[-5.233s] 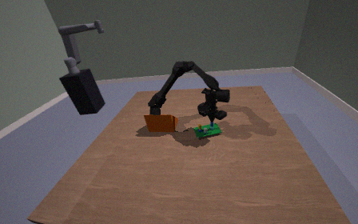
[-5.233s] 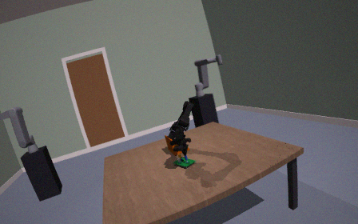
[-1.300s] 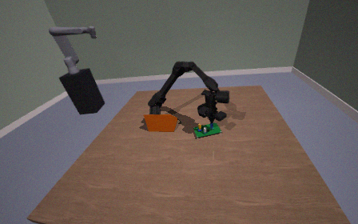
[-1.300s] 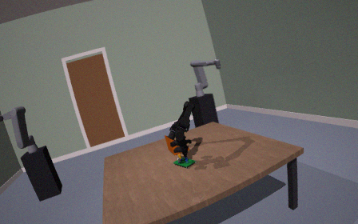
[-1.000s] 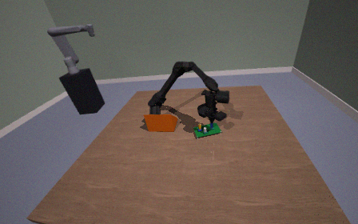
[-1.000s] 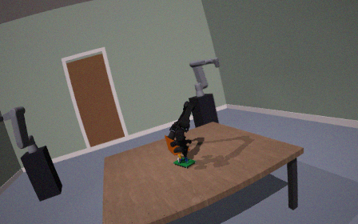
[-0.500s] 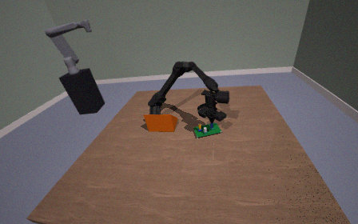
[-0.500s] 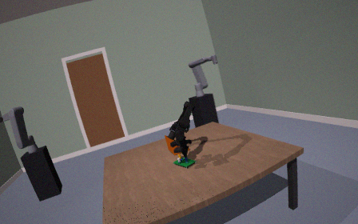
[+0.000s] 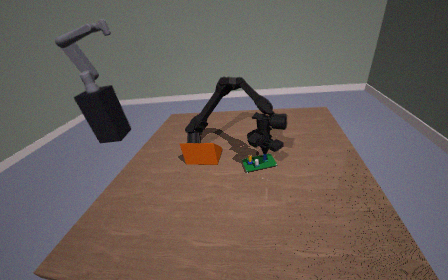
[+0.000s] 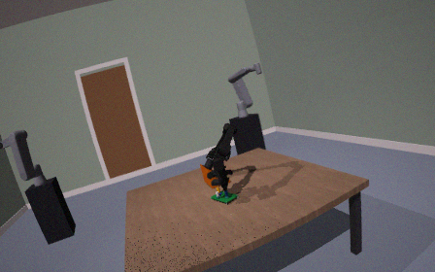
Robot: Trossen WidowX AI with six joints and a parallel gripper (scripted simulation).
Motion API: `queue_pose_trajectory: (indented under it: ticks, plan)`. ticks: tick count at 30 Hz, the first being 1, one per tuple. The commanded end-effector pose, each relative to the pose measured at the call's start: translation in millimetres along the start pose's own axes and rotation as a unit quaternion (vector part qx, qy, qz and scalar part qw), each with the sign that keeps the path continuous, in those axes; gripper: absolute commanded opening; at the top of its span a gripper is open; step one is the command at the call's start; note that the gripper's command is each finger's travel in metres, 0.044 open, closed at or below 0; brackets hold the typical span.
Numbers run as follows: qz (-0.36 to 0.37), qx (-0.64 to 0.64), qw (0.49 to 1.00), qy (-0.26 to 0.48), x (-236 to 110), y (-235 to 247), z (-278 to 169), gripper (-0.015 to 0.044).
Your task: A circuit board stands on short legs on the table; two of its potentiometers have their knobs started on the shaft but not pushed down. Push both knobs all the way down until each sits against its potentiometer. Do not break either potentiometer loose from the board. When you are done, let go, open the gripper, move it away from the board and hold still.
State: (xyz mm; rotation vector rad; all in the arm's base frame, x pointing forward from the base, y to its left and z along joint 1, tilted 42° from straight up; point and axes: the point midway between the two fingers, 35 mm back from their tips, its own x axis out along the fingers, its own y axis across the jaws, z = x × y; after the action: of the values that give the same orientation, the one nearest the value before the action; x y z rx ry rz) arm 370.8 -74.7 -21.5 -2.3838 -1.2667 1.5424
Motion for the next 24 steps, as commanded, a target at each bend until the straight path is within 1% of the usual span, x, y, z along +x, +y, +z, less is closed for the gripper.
queue_pose_trajectory:
  ticks: [1, 24]
  plan:
    - [-0.014, -0.013, 1.000, -0.008, 18.4, -1.5, -3.1, 0.0000]
    - [-0.014, -0.013, 1.000, -0.008, -18.5, -0.3, -3.6, 0.0000]
